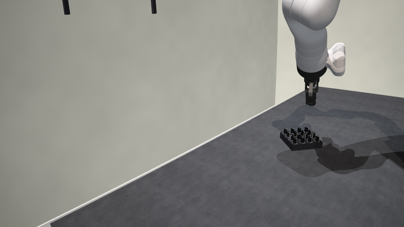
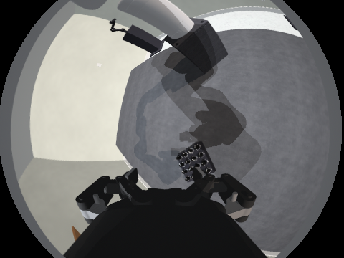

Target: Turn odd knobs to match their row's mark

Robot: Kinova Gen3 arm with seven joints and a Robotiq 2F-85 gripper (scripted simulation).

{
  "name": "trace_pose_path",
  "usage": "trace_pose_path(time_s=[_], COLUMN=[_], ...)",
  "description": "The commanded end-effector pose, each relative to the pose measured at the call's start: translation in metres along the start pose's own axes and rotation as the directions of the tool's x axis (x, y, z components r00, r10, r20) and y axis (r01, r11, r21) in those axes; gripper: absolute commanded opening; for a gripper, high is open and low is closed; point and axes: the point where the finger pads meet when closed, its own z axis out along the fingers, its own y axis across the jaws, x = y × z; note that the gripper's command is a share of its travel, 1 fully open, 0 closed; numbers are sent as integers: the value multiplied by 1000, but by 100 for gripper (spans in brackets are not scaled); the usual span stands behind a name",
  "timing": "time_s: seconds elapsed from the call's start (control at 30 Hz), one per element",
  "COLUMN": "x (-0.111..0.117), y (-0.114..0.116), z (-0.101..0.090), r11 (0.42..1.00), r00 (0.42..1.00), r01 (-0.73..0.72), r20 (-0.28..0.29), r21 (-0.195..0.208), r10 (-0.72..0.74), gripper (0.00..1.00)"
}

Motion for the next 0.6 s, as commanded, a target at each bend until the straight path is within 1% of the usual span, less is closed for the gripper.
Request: trace_pose_path(time_s=[0.0,0.23,0.27,0.5,0.53,0.57], x=[-1,-1,-1,-1,-2,-2], y=[-4,-4,-7,-7,-11,-11], z=[1,1,1,1,2,2], r11=[1000,1000,999,999,997,997], r00=[1000,1000,999,999,998,998], r01=[-12,-12,-18,-18,-25,-25], r20=[-17,-17,-39,-39,-60,-60], r21=[-23,-23,-50,-50,-77,-77], r10=[12,12,17,17,21,21], gripper=[100,100,100,100,100,100])
